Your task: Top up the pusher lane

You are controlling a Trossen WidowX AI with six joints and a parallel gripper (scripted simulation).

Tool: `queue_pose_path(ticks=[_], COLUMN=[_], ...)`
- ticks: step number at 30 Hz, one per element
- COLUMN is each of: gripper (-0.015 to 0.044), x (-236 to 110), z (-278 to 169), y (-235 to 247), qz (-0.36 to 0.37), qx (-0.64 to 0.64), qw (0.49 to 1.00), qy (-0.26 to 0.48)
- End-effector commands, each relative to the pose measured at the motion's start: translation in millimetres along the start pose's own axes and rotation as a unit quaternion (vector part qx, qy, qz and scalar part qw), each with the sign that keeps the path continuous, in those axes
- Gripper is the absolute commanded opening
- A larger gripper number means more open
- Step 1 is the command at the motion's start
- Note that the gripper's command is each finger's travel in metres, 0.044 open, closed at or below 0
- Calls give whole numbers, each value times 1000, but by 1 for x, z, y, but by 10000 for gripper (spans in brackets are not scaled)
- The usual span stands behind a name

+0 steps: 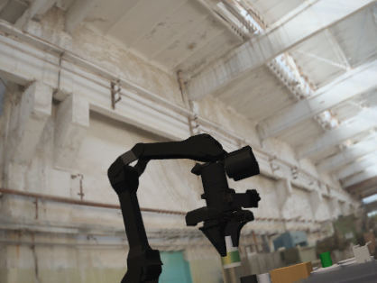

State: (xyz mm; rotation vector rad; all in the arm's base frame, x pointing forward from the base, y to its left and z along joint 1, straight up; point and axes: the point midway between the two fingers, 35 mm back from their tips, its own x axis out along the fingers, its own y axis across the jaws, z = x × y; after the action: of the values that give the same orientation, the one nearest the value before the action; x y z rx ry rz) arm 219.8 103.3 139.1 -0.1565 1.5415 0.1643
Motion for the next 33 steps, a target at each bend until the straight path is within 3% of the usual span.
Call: queue_pose_path(ticks=[1, 13, 33], gripper=[0, 0, 0], x=[8, 42, 67], z=[15, 55, 58], y=[-12, -61, -62], qz=[0, -3, -3], qx=[-1, -5, -5], qw=[1000, 1000, 1000], qy=[-1, -2, -3])
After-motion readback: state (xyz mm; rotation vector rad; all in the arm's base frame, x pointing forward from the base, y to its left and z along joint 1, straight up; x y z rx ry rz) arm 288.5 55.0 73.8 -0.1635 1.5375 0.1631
